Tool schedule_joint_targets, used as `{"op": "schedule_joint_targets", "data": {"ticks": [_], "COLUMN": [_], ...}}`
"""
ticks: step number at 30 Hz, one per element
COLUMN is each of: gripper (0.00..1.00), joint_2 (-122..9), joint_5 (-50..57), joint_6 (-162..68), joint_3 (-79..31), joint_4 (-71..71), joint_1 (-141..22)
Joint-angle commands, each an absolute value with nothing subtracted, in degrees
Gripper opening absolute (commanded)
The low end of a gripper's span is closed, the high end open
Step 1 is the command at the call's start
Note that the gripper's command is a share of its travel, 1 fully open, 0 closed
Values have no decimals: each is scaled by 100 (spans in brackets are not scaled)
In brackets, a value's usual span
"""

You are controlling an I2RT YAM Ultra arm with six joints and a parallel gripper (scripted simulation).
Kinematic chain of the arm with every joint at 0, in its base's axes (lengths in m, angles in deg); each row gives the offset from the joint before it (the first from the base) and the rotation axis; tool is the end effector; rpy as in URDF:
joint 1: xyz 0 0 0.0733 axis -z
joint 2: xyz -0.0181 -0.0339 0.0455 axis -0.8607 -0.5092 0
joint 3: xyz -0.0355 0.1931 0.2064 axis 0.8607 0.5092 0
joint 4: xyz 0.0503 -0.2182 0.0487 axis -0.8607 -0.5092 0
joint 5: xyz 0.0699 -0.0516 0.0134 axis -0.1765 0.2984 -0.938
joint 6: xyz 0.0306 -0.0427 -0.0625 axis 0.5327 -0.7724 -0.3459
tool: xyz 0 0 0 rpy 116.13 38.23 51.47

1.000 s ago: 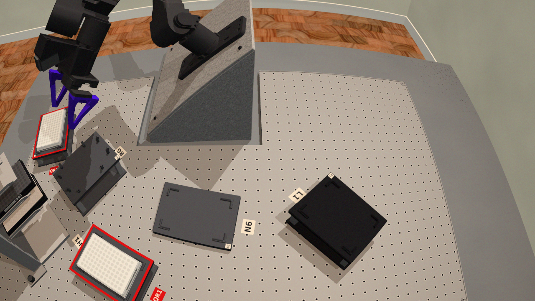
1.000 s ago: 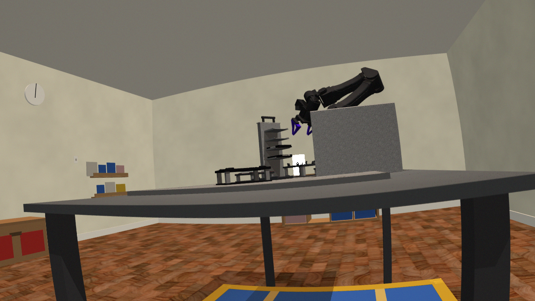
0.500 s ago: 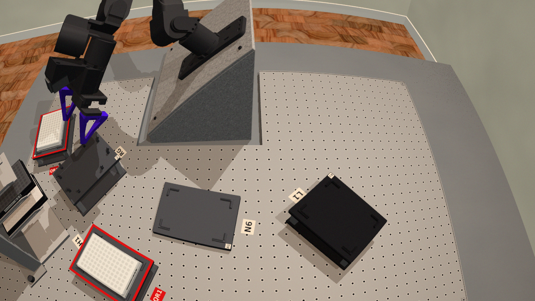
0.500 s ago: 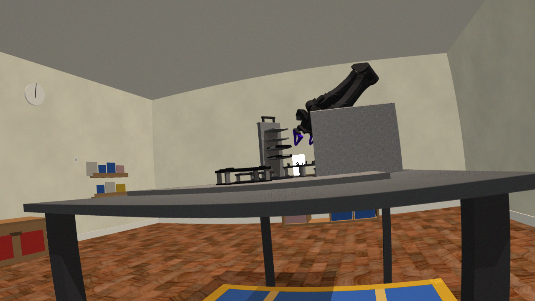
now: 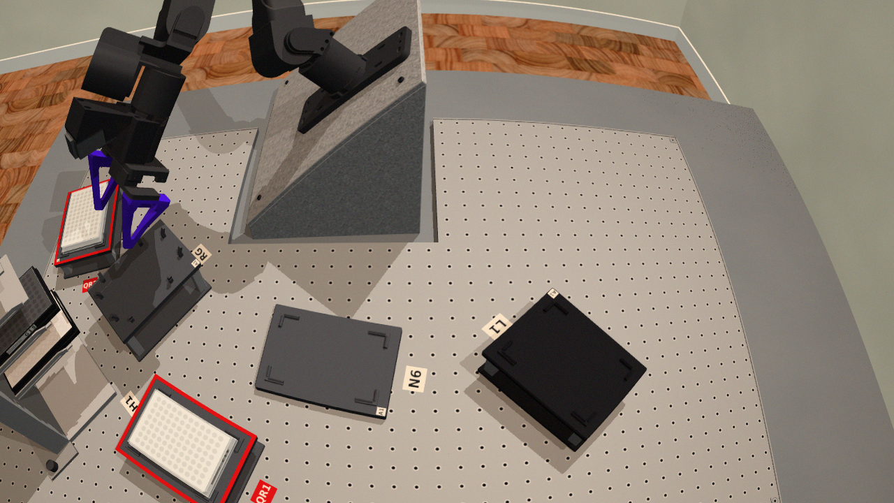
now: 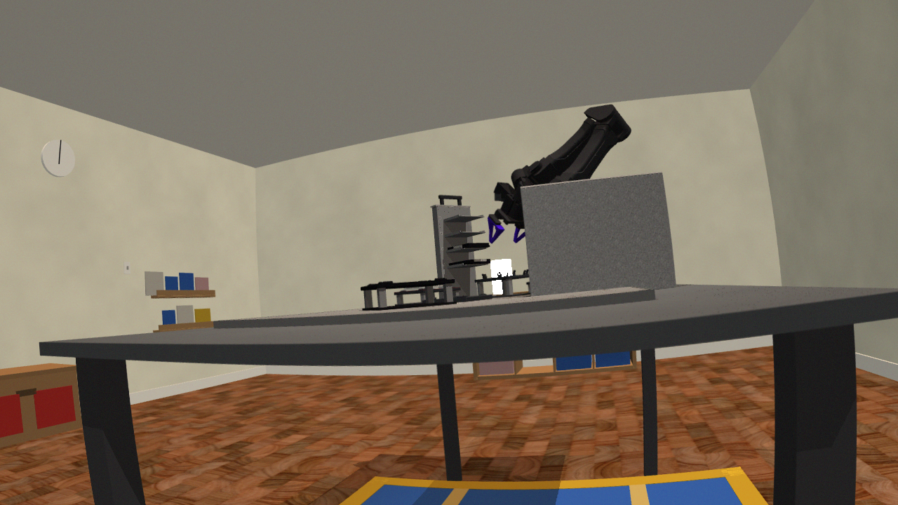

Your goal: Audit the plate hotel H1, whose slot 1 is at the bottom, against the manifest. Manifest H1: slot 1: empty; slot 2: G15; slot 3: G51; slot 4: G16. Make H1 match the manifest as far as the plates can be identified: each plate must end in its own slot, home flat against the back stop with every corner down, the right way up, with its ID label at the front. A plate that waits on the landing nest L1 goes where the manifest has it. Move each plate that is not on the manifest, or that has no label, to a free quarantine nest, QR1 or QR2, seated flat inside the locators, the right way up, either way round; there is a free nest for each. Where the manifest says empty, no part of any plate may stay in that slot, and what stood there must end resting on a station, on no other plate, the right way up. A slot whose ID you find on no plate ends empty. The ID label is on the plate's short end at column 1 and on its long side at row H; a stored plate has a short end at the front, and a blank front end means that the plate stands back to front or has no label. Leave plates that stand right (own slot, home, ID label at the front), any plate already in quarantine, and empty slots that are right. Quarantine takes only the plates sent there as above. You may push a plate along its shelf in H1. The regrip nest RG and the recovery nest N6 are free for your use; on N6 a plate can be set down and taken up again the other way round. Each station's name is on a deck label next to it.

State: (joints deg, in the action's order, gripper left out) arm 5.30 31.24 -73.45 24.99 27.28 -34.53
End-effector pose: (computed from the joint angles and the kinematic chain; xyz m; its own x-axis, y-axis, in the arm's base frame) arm 0.1361 -0.0981 0.2518 -0.5228 -0.1878 -0.8315 0.6144 0.5932 -0.5202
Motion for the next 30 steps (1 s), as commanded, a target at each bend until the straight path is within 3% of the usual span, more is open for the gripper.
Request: {"op": "schedule_joint_targets", "data": {"ticks": [1,30], "gripper": [100,100], "joint_2": [450,-479], "joint_5": [3072,3026], "joint_6": [-7352,-7363], "joint_3": [2407,1783], "joint_4": [2809,3123], "joint_1": [-3454,-3408]}}
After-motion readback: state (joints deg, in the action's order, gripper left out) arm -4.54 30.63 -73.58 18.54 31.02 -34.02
